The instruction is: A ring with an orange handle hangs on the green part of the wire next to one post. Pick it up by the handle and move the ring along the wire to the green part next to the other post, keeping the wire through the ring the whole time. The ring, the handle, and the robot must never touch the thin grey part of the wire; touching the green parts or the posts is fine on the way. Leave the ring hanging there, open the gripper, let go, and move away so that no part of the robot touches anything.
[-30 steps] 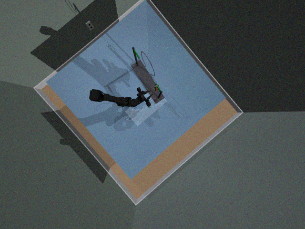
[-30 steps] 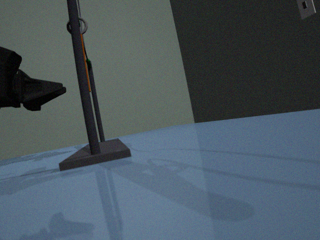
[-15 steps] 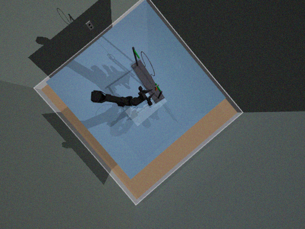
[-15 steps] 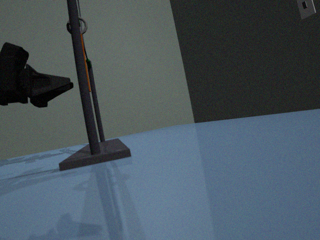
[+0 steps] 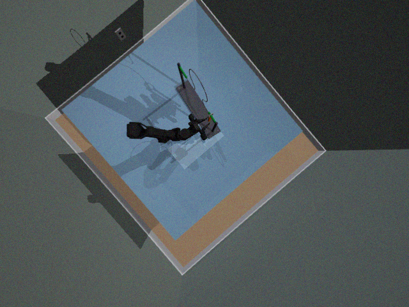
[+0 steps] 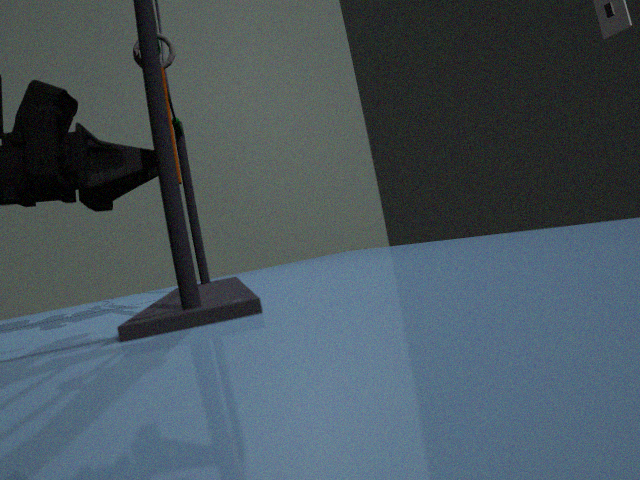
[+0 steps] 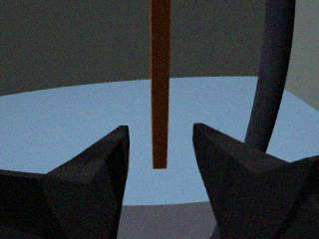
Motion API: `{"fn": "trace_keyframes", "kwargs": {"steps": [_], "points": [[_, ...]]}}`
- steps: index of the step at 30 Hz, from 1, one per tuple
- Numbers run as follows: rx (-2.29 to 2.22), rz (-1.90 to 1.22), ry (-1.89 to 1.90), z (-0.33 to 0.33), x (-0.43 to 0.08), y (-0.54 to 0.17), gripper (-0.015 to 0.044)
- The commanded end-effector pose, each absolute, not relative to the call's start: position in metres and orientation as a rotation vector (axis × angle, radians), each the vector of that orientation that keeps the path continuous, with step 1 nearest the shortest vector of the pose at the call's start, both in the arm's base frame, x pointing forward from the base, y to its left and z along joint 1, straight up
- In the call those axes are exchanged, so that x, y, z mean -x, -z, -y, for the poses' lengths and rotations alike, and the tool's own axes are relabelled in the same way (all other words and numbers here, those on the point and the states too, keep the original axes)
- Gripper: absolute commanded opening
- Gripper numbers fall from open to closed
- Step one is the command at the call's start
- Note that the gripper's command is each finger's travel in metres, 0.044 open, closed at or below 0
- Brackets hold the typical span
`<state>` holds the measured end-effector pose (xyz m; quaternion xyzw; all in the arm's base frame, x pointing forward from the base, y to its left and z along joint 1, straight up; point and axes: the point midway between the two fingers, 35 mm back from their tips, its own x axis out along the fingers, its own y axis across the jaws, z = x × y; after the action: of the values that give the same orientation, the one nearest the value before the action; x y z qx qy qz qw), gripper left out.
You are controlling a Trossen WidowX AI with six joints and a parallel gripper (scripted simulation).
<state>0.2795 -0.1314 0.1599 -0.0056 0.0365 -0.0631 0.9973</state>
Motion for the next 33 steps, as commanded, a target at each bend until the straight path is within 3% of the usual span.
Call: {"fn": "trace_keyframes", "kwargs": {"steps": [1,33], "points": [[0.004,-0.075,0.13,0.134,-0.288,-0.159,0.016],[0.003,-0.072,0.13,0.135,-0.322,-0.152,0.016]]}}
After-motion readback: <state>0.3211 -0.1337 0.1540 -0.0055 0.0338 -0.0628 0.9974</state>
